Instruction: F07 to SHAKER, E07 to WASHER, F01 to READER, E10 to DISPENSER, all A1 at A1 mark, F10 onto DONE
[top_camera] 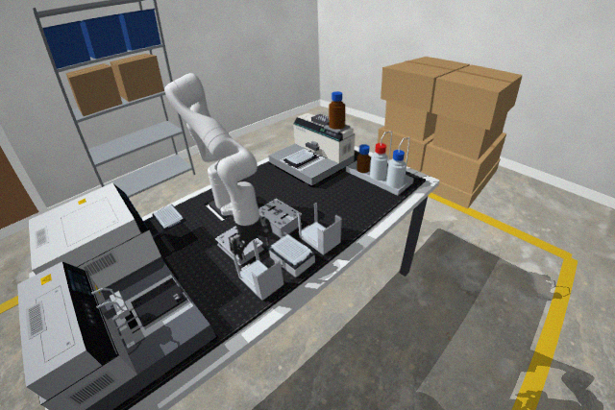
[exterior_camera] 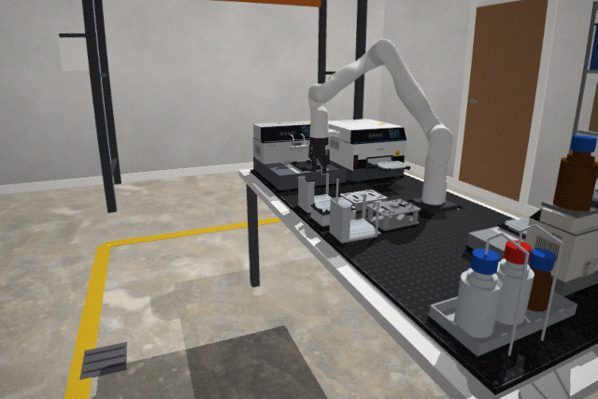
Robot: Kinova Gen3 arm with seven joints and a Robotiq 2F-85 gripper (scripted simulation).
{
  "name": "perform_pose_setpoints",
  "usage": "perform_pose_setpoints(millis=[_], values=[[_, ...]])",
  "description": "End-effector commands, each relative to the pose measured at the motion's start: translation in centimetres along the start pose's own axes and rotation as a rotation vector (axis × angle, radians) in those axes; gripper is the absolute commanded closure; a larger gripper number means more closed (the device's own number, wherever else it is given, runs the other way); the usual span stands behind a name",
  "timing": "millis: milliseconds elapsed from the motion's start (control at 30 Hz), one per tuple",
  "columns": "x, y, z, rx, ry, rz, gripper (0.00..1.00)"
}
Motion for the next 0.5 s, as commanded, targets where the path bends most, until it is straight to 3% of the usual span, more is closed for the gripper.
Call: perform_pose_setpoints(millis=[0,467], values=[[0.3,0.0,0.0,0.0,-0.002,-0.001,0.0],[1.9,0.0,0.0,0.0,-0.002,-0.001,0.0]])
Point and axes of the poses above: the point where the finger pads meet when closed, its own x axis out along the fingers, its own y axis across the jaws, z = x × y, the point moved 7 cm from there along -x, back along the fingers, and after that the axes turned 4 degrees about x, right-handed, at the moved point
